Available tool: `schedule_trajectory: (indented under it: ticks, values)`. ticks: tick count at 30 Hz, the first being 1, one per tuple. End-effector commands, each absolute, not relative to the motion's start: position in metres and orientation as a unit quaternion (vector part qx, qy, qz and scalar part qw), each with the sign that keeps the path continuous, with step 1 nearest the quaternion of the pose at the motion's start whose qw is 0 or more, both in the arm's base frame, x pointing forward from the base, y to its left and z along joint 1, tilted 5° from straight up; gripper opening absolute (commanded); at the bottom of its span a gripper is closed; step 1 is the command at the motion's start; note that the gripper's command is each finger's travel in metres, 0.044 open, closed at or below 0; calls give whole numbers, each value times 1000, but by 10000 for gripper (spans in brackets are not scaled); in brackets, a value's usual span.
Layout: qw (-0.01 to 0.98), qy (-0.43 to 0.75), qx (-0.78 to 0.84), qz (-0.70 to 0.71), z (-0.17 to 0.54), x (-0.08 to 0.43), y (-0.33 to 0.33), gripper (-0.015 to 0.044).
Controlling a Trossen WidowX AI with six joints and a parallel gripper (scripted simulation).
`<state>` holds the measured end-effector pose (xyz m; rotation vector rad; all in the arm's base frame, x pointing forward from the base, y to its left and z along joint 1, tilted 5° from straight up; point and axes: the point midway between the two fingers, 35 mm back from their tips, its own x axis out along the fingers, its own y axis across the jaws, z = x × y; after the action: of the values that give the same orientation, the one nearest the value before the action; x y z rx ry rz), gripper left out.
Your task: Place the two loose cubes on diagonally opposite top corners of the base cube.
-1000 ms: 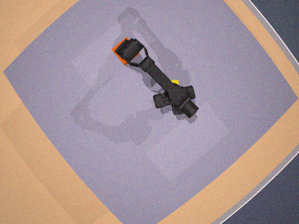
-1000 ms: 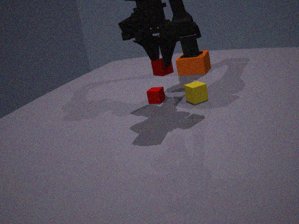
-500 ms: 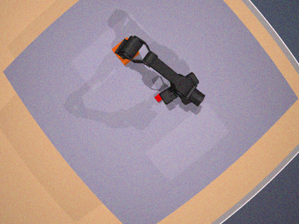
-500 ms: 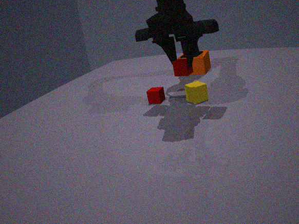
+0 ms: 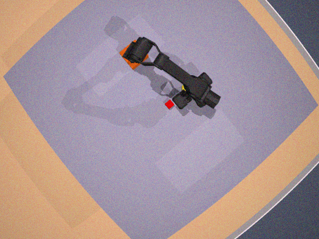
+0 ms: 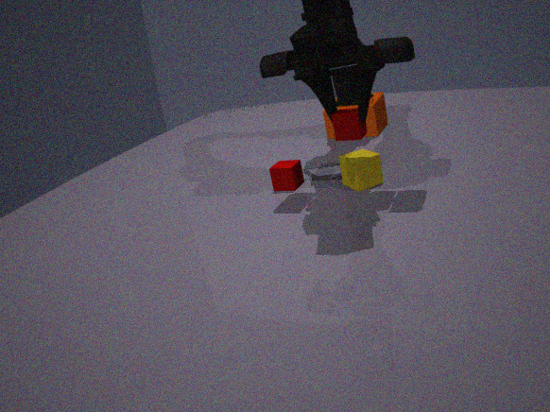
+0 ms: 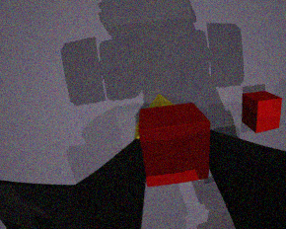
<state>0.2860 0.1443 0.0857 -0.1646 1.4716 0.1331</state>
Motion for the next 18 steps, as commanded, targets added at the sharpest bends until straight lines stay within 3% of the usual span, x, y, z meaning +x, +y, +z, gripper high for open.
schedule_trajectory:
  ticks: [1, 18]
  values:
    - [737, 669, -78, 61, 83, 286, 144, 105]
    - [737, 669, -79, 62, 60, 289, 145, 105]
